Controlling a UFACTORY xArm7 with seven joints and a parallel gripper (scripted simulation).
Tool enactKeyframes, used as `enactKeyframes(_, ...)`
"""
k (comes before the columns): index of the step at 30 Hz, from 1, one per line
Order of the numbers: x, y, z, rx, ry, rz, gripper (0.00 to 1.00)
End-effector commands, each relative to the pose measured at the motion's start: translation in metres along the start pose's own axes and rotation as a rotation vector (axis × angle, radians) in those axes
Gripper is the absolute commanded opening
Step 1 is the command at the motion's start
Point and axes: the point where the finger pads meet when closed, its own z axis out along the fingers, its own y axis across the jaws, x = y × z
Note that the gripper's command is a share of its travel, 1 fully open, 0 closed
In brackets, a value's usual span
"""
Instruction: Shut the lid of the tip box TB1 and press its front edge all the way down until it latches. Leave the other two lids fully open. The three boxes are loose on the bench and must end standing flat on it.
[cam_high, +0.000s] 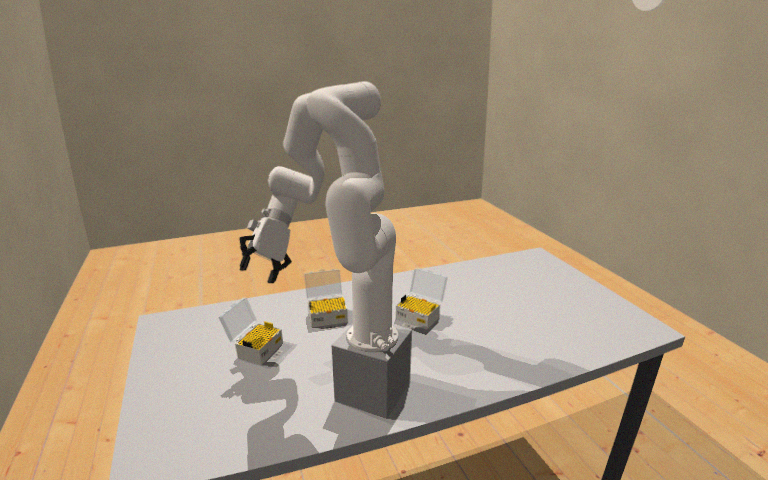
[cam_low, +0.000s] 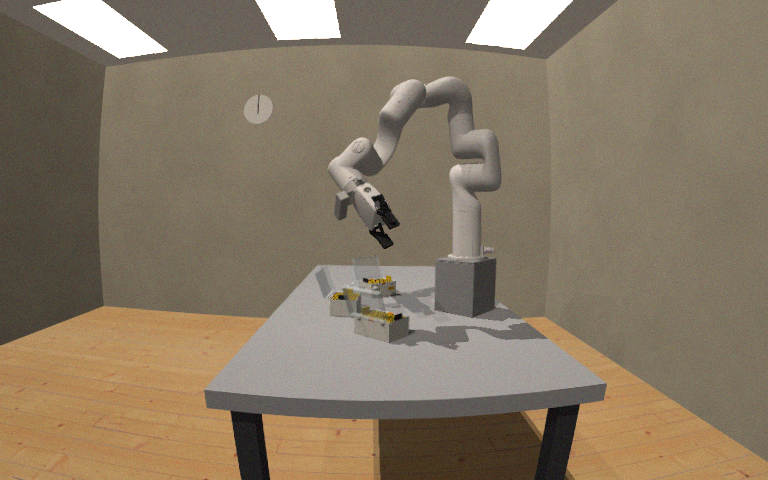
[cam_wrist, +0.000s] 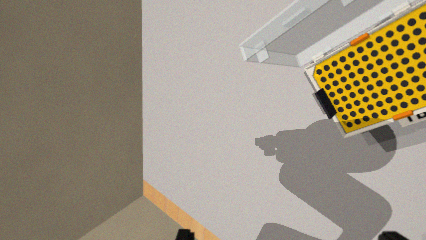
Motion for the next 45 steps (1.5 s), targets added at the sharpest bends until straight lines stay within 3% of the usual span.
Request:
enactKeyframes(1, -0.003, 0.016, -0.009, -0.033, 0.023, 0.084, 1.0)
enactKeyframes(30, -0.031, 0.111, -0.055, -0.203, 0.214, 0.661, 1.0)
enactKeyframes(45, -0.054, 0.163, -0.08, -0.271, 0.374, 0.997, 1.0)
